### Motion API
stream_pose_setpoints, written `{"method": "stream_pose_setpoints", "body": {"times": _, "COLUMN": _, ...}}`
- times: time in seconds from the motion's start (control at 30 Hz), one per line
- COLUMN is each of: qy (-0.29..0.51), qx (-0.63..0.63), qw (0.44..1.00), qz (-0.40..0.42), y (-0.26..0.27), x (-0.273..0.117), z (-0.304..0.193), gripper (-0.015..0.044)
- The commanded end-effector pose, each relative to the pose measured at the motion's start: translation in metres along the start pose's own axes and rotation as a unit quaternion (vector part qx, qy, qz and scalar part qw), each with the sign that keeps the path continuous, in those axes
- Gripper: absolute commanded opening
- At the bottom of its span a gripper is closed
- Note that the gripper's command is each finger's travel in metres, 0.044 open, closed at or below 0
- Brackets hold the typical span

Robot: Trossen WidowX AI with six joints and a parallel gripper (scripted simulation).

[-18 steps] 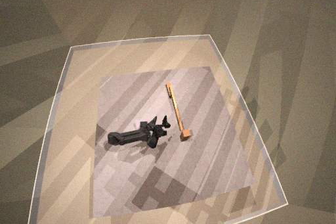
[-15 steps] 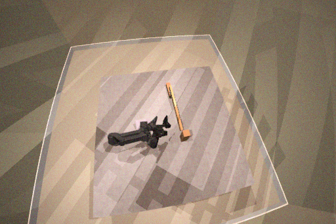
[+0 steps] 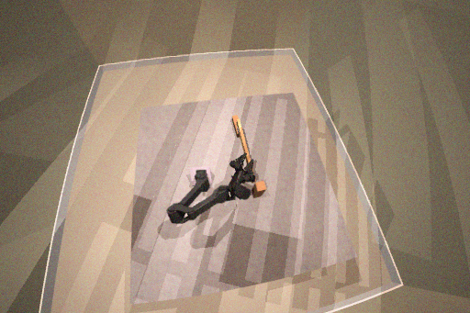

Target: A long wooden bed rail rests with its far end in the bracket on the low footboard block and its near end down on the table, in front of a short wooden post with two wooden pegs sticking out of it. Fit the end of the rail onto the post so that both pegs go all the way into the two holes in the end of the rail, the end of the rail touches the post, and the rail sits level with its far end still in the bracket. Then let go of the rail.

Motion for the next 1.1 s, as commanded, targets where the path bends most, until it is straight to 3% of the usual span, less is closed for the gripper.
{"method": "stream_pose_setpoints", "body": {"times": 0.0, "qy": 0.086, "qx": -0.027, "qw": 0.995, "qz": -0.048, "y": -0.013, "x": 0.02, "z": -0.001, "gripper": 0.044}}
{"method": "stream_pose_setpoints", "body": {"times": 0.2, "qy": 0.29, "qx": -0.12, "qw": 0.943, "qz": -0.109, "y": -0.035, "x": 0.055, "z": -0.012, "gripper": 0.044}}
{"method": "stream_pose_setpoints", "body": {"times": 0.37, "qy": 0.479, "qx": -0.234, "qw": 0.839, "qz": -0.111, "y": -0.047, "x": 0.081, "z": -0.026, "gripper": 0.044}}
{"method": "stream_pose_setpoints", "body": {"times": 0.6, "qy": 0.701, "qx": -0.403, "qw": 0.588, "qz": -0.03, "y": -0.056, "x": 0.11, "z": -0.041, "gripper": 0.044}}
{"method": "stream_pose_setpoints", "body": {"times": 0.7, "qy": 0.765, "qx": -0.463, "qw": 0.446, "qz": 0.029, "y": -0.057, "x": 0.124, "z": -0.045, "gripper": 0.044}}
{"method": "stream_pose_setpoints", "body": {"times": 0.77, "qy": 0.786, "qx": -0.485, "qw": 0.38, "qz": 0.057, "y": -0.056, "x": 0.13, "z": -0.047, "gripper": 0.044}}
{"method": "stream_pose_setpoints", "body": {"times": 1.07, "qy": 0.788, "qx": -0.488, "qw": 0.372, "qz": 0.061, "y": -0.056, "x": 0.131, "z": -0.047, "gripper": 0.044}}
Point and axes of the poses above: the point midway between the two fingers, 35 mm back from their tips, its own x axis out along the fingers, its own y axis across the jaws, z = x × y, the point moved 7 cm from there along -x, back along the fingers, and after that the axes turned 15 degrees about -x, right-handed, at the moved point
